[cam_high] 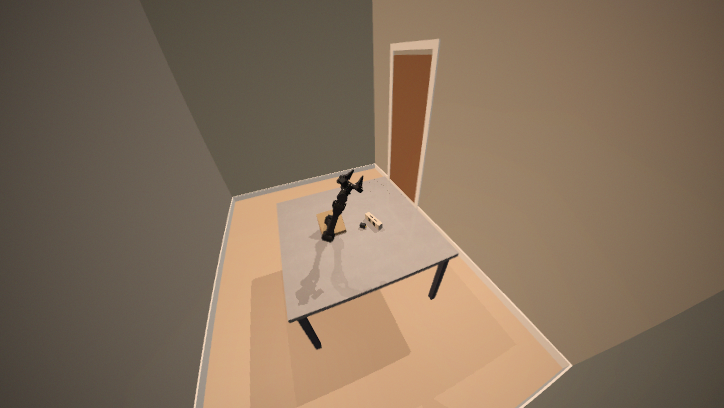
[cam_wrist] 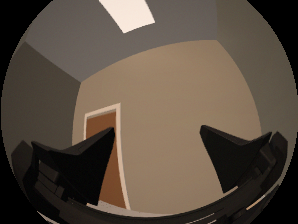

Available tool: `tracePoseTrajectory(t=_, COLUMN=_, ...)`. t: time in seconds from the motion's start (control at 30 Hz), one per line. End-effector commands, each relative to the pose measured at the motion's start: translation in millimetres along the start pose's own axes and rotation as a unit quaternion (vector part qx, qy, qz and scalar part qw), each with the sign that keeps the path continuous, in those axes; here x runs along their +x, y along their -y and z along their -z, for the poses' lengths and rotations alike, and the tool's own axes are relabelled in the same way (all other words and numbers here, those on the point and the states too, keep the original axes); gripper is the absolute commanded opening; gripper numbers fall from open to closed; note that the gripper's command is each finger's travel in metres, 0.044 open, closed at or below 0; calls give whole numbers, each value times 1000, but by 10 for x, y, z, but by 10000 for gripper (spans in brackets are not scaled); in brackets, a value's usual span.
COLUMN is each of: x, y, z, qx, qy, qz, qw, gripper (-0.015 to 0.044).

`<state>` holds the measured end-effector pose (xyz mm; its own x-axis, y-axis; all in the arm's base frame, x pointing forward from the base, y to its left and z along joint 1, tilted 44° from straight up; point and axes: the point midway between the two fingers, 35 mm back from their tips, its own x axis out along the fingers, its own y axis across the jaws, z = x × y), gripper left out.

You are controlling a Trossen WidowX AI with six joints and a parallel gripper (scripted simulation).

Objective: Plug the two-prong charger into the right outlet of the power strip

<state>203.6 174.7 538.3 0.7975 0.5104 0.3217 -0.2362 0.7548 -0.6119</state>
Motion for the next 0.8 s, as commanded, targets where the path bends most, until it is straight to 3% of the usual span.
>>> tracePoseTrajectory(t=0.0, x=162, y=-179, z=384, qx=29, qy=-70, qz=-12, qw=997, gripper=440)
tracePoseTrajectory(t=0.37, x=358, y=-477, z=1380, qx=104, qy=-240, qz=-4, qw=965, gripper=440)
tracePoseTrajectory(t=0.77, x=259, y=-688, z=2457, qx=180, qy=-412, qz=47, qw=892, gripper=440)
